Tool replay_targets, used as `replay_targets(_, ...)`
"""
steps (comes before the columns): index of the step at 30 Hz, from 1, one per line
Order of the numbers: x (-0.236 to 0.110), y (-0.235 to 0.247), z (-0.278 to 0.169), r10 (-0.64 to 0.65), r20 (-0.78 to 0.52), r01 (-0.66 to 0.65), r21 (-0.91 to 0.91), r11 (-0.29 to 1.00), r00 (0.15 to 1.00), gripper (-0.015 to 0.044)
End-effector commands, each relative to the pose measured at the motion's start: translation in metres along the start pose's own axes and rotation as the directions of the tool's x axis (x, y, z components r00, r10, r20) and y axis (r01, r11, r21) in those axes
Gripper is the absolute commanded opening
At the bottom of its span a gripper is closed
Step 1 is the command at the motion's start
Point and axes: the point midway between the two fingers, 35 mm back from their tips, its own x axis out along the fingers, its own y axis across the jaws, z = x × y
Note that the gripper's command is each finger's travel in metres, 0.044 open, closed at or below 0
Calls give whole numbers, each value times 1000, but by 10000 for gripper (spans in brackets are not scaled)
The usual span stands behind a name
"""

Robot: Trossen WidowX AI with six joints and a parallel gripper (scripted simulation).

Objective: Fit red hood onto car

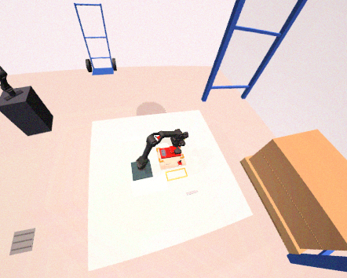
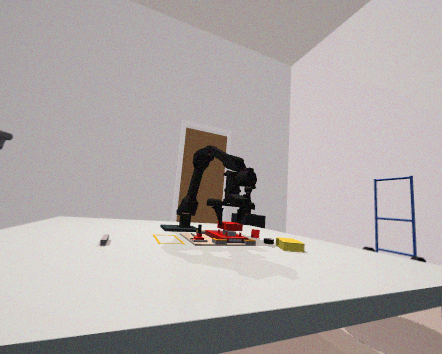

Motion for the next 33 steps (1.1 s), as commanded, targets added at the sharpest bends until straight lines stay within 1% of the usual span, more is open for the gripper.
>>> replay_targets(1, 1, 0, 0, 2, 1, -2, 6, 1000, 1000, 0)
replay_targets(33, 13, 0, 1, 2, 2, -2, 6, 1000, 1000, 0)
